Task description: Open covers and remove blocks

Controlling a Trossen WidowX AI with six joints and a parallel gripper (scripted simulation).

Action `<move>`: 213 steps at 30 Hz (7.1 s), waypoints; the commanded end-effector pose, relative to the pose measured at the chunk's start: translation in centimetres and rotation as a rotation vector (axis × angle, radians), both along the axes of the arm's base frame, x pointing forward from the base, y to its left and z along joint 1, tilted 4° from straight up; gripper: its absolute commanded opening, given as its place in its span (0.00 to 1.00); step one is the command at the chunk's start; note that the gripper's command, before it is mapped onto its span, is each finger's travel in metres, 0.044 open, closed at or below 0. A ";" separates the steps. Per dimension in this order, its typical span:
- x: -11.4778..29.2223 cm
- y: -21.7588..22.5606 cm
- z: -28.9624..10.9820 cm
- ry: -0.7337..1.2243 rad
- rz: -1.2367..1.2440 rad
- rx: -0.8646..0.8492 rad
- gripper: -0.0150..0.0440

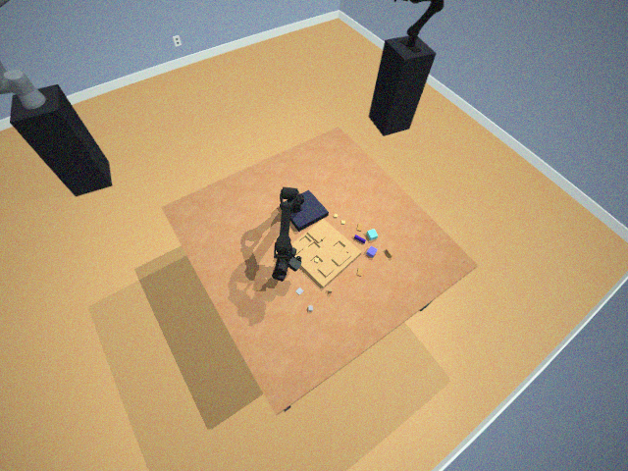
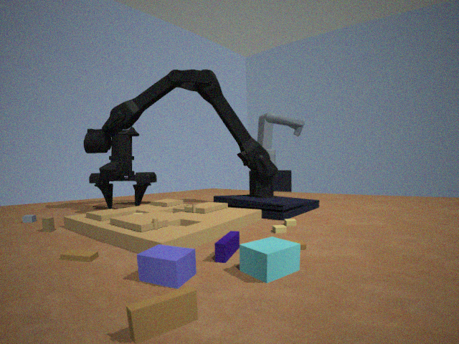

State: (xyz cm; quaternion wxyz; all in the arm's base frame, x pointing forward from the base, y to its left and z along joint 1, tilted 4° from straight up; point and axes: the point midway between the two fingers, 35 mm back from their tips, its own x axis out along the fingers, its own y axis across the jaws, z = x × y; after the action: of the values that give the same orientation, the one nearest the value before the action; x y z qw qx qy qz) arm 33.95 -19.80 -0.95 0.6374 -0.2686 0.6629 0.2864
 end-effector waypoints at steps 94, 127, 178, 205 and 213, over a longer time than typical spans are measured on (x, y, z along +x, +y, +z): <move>1.6 17.5 3.4 0.044 -2.929 -0.129 0.25; 1.5 17.7 1.5 0.023 -1.361 -0.051 0.25; 2.3 17.2 5.1 0.006 -0.005 0.011 0.50; 2.2 17.2 4.3 -0.001 0.210 0.021 0.50; 2.2 17.2 4.2 -0.001 0.210 0.021 0.50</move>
State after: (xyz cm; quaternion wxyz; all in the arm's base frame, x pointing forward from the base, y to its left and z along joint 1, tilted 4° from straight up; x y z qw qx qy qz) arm 36.24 -2.63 3.41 0.6085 -0.3304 0.6276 0.3560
